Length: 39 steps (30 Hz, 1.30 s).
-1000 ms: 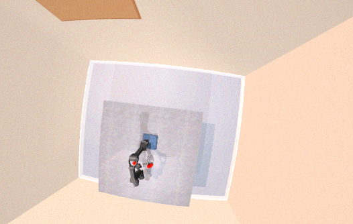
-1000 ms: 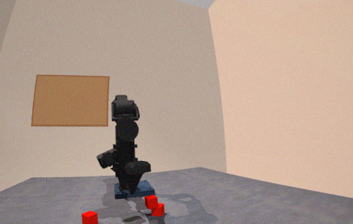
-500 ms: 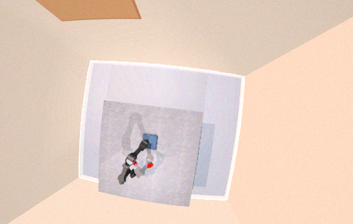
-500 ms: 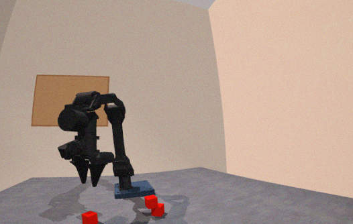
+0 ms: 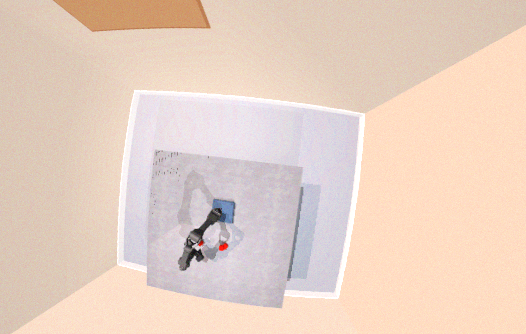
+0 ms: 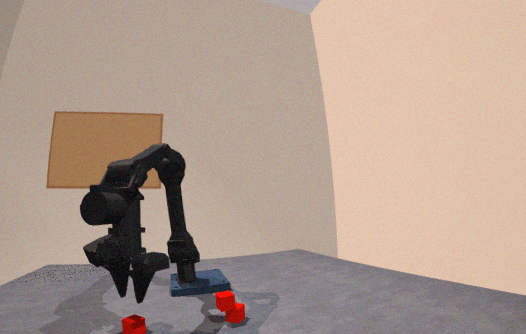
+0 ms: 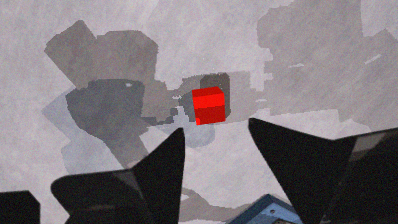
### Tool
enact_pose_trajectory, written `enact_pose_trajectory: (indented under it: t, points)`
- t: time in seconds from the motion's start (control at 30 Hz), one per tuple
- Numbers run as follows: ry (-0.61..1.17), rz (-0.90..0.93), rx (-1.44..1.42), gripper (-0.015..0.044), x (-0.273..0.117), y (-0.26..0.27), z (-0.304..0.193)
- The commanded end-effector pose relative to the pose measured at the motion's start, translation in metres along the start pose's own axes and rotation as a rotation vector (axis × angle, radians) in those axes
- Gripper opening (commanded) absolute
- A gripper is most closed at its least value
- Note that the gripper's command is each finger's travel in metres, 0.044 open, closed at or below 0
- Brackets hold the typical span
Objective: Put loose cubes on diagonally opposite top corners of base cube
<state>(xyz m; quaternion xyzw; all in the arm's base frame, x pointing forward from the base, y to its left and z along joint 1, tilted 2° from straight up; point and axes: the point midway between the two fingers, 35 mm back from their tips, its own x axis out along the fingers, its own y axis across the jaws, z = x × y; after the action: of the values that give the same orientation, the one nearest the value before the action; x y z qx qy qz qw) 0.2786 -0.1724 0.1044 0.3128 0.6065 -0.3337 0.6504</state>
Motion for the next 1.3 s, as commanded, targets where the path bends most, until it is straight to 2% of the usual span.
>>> enact_pose_trajectory:
  t: [0.0,1.03,1.23,1.27]
  points:
    - [-0.001,0.005,-0.004,0.0265,0.010,0.000,-0.001]
    - [0.000,0.004,-0.004,0.0265,0.058,0.000,-0.001]
    - [0.000,0.004,-0.004,0.0107,0.058,0.000,-0.001]
    - [0.000,0.004,-0.004,0.0105,0.058,0.000,-0.001]
